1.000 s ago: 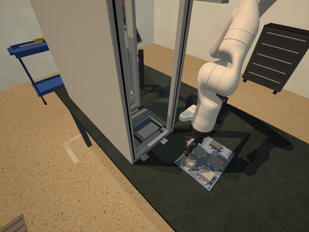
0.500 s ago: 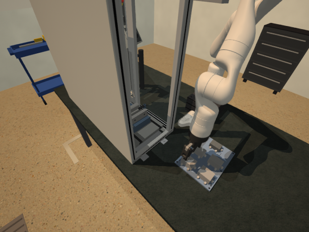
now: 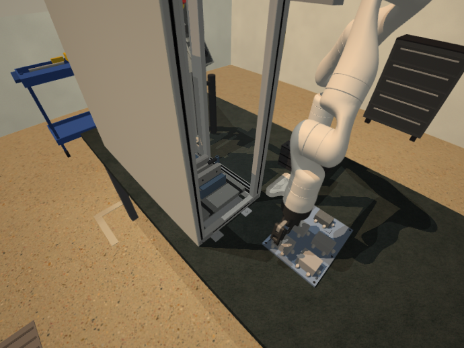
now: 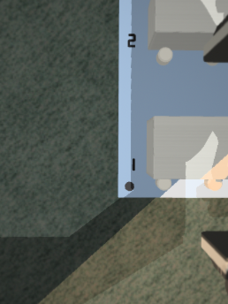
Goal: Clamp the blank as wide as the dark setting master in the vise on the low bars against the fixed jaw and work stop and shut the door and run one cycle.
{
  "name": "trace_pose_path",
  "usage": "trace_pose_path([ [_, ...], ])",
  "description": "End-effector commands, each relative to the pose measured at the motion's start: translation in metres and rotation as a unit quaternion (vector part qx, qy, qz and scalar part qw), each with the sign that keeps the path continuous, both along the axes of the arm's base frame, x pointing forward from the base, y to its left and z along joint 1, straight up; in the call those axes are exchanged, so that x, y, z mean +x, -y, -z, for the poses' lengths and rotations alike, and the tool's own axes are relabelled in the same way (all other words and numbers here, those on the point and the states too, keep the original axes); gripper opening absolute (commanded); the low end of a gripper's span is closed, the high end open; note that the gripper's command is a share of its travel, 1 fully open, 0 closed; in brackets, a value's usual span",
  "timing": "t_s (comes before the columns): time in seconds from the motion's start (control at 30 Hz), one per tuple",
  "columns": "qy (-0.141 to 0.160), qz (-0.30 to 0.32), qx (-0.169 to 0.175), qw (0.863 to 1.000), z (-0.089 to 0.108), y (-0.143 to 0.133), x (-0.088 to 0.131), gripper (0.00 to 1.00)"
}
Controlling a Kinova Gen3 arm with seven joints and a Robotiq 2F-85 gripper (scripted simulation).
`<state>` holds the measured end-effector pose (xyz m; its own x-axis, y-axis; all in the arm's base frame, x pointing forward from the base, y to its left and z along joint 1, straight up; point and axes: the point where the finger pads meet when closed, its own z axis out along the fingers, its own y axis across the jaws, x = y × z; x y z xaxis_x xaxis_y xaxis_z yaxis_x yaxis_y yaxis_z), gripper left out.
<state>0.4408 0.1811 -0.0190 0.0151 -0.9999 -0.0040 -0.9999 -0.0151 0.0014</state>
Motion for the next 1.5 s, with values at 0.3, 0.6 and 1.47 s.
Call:
trace_pose_path([
  [0.3,0.001,0.0,0.001,1.0,0.008,-0.001,0.001,1.0],
  [0.6,0.001,0.0,0.001,1.0,0.018,-0.001,0.001,1.0],
  [1.47,0.001,0.0,0.001,1.0,0.024,-0.001,0.001,1.0],
])
